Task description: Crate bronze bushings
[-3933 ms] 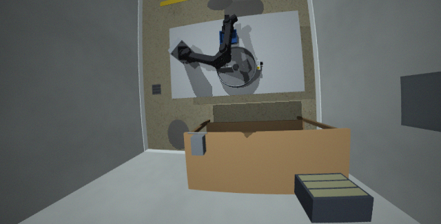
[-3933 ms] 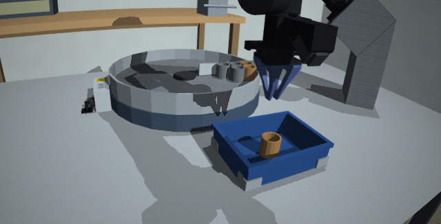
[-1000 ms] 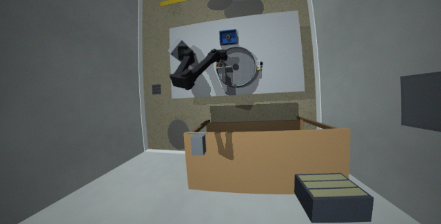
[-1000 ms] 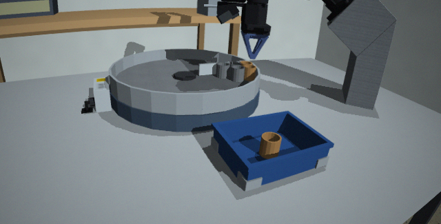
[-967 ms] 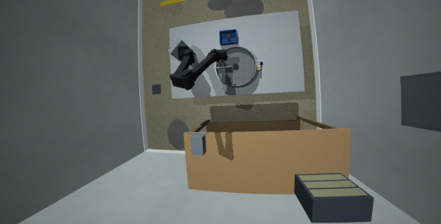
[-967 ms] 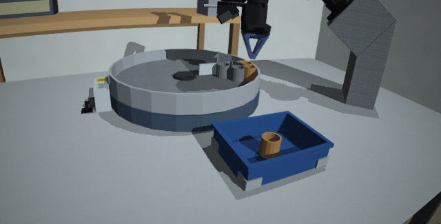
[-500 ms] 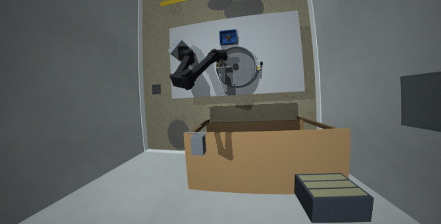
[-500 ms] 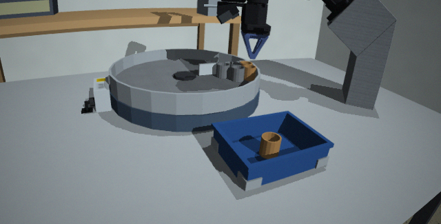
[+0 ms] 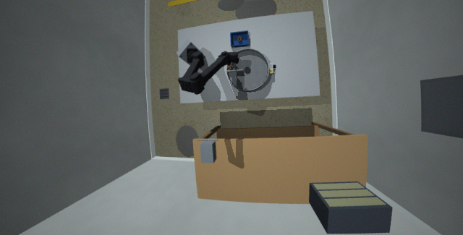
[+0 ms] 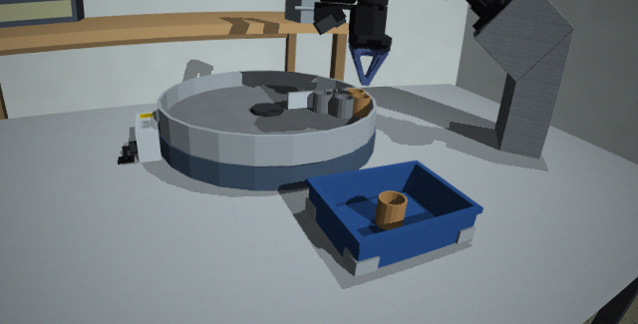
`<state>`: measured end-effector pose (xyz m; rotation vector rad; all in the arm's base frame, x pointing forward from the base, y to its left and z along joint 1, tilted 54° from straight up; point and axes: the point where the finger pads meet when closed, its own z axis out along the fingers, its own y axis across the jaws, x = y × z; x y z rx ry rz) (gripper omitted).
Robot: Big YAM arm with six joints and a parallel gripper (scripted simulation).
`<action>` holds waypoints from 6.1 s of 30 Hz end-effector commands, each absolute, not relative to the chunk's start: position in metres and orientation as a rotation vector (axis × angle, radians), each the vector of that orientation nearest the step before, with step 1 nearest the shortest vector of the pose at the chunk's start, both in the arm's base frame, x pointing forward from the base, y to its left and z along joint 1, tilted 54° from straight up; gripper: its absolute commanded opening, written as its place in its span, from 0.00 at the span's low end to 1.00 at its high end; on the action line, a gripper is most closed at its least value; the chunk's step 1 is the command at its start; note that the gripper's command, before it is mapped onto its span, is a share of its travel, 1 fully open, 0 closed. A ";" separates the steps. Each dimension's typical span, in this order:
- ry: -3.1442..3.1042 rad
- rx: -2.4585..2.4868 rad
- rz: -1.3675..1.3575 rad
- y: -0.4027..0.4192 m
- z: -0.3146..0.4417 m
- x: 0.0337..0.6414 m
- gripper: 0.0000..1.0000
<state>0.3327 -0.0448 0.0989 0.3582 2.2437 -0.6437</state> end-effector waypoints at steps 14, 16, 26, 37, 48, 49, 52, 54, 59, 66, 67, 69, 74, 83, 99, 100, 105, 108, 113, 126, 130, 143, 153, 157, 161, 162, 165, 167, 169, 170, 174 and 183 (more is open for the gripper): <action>2.231 0.382 -0.625 -0.045 0.106 0.336 0.14; 2.231 0.382 -0.625 -0.045 0.106 0.336 0.14; 2.231 0.382 -0.625 -0.045 0.106 0.336 0.14; 2.231 0.382 -0.625 -0.045 0.106 0.336 0.14; 2.246 0.363 -0.644 -0.056 0.089 0.342 0.14; 2.246 0.363 -0.644 -0.058 0.087 0.344 0.14; 2.243 0.363 -0.643 -0.061 0.085 0.348 0.14; 2.227 0.339 -0.620 -0.051 0.091 0.351 0.14; 2.216 0.357 -0.622 -0.055 0.095 0.353 0.14; 2.221 0.355 -0.625 -0.055 0.094 0.353 0.14; 2.221 0.355 -0.625 -0.055 0.094 0.353 0.14; 2.221 0.355 -0.625 -0.055 0.094 0.353 0.14; 2.221 0.355 -0.625 -0.055 0.094 0.353 0.14; 2.221 0.355 -0.625 -0.055 0.094 0.353 0.14; 2.238 0.343 -0.631 -0.053 0.090 0.352 0.14; 2.238 0.343 -0.631 -0.053 0.090 0.352 0.14; 2.238 0.343 -0.631 -0.053 0.090 0.352 0.14; 2.238 0.343 -0.631 -0.053 0.090 0.352 0.14; 2.238 0.343 -0.631 -0.053 0.090 0.352 0.14; 2.238 0.343 -0.631 -0.053 0.090 0.352 0.14; 2.238 0.343 -0.631 -0.053 0.090 0.352 0.14; 2.235 0.353 -0.630 -0.054 0.087 0.350 0.14; 2.233 0.354 -0.629 -0.053 0.088 0.351 0.14; 2.233 0.354 -0.629 -0.053 0.088 0.351 0.14; 2.233 0.354 -0.629 -0.053 0.088 0.351 0.14; 2.233 0.354 -0.629 -0.053 0.088 0.351 0.14; 2.233 0.354 -0.629 -0.053 0.088 0.351 0.14; 2.233 0.354 -0.629 -0.053 0.088 0.351 0.14; 2.233 0.354 -0.629 -0.053 0.088 0.351 0.14; 2.233 0.354 -0.629 -0.053 0.088 0.351 0.14; 2.233 0.354 -0.629 -0.053 0.088 0.351 0.14; 2.242 0.364 -0.642 -0.062 0.083 0.352 0.14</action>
